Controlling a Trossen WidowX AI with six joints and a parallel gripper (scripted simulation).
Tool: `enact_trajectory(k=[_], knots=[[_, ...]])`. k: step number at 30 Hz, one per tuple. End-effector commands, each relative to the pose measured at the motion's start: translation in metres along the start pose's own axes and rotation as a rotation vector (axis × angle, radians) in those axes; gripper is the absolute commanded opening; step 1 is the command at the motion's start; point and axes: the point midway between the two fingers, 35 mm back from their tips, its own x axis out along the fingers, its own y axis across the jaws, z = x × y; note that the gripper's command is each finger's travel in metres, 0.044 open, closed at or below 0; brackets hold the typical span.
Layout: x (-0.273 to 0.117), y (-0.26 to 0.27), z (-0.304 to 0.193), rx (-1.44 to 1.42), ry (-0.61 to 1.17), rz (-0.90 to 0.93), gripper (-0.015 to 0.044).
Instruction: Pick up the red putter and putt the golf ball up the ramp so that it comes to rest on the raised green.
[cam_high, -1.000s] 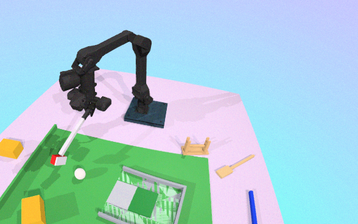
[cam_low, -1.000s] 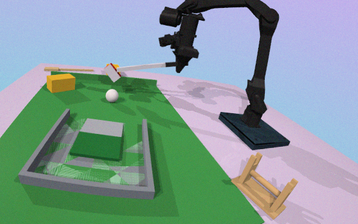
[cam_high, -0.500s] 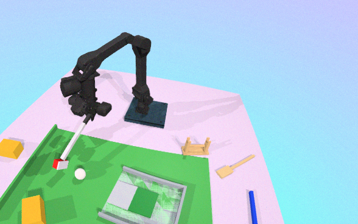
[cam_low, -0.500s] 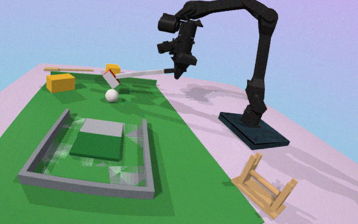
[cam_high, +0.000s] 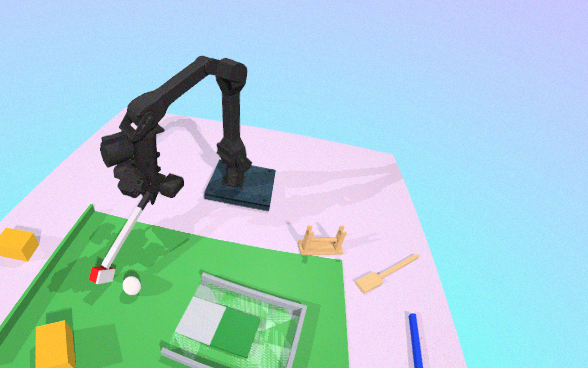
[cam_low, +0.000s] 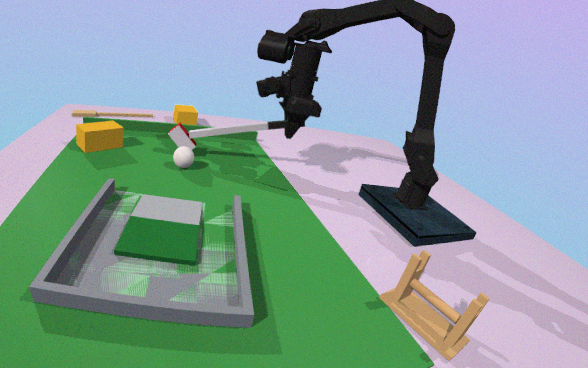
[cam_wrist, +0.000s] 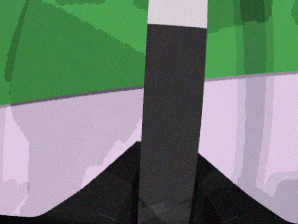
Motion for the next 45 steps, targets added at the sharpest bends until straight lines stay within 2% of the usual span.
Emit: enact_trajectory(k=[1,8,16,29,39,45], knots=[[-0.001,0.0,0.0,0.0,-0.001,0.0,0.0],[0.0,-0.003,0.0,0.0,-0.001,-0.001,0.0],[0.003,-0.03,-0.001,0.005,0.001,-0.004,0.0],[0.005,-0.025,-0.002,0.004,0.006,0.003,0.0],[0.002,0.101,0.002,0.004,0.0,0.009,0.0],[0.002,0.109,0.0,0.005,0.0,0.009,0.0]])
